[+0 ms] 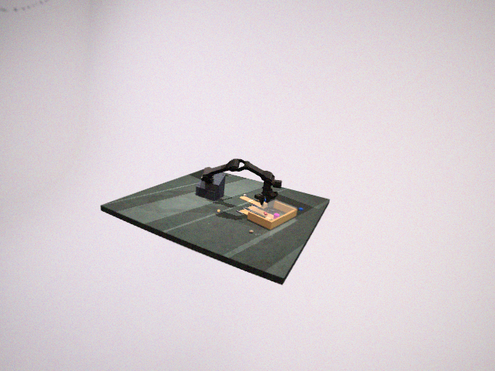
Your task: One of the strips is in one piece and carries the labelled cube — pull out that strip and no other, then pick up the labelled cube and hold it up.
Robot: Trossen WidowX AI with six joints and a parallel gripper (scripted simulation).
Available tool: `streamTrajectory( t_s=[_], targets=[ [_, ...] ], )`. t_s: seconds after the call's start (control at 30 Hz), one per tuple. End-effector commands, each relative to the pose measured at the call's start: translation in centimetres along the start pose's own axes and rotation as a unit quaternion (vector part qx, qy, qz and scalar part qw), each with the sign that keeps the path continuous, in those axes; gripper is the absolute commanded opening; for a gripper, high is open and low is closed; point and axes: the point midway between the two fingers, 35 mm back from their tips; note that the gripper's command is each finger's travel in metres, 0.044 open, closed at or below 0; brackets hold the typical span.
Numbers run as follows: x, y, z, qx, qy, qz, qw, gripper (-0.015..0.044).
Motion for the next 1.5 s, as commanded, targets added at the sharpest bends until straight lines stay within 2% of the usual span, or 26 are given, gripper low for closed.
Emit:
streamTrajectory(
  t_s=[0.0, 0.03, 0.17, 0.43, 0.57, 1.17, 1.47],
  targets=[
    [0.2, -0.3, -0.1, 0.003, 0.005, 0.001, 1.0, 0.025],
    [0.2, -0.3, -0.1, 0.003, 0.005, 0.001, 1.0, 0.025],
    [0.0, 0.0, 0.0, 0.0, 0.0, 0.0, 1.0, 0.0145],
    [0.0, 0.0, 0.0, 0.0, 0.0, 0.0, 1.0, 0.0092],
    [0.2, 0.1, -0.1, 0.0, 0.0, 0.0, 1.0, 0.0],
    [5.0, 3.9, -2.4, 0.002, 0.006, 0.003, 1.0, 0.0],
    [6.1, 4.3, -3.0, 0.003, 0.007, 0.004, 1.0, 0.0]
  ],
)
Point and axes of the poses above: the point midway between the two fingers, 35 mm back from their tips, its own y axis back along the fingers, its own z axis across the jaws, x = y × z, and after that the axes turned 5 degrees about y, right-handed
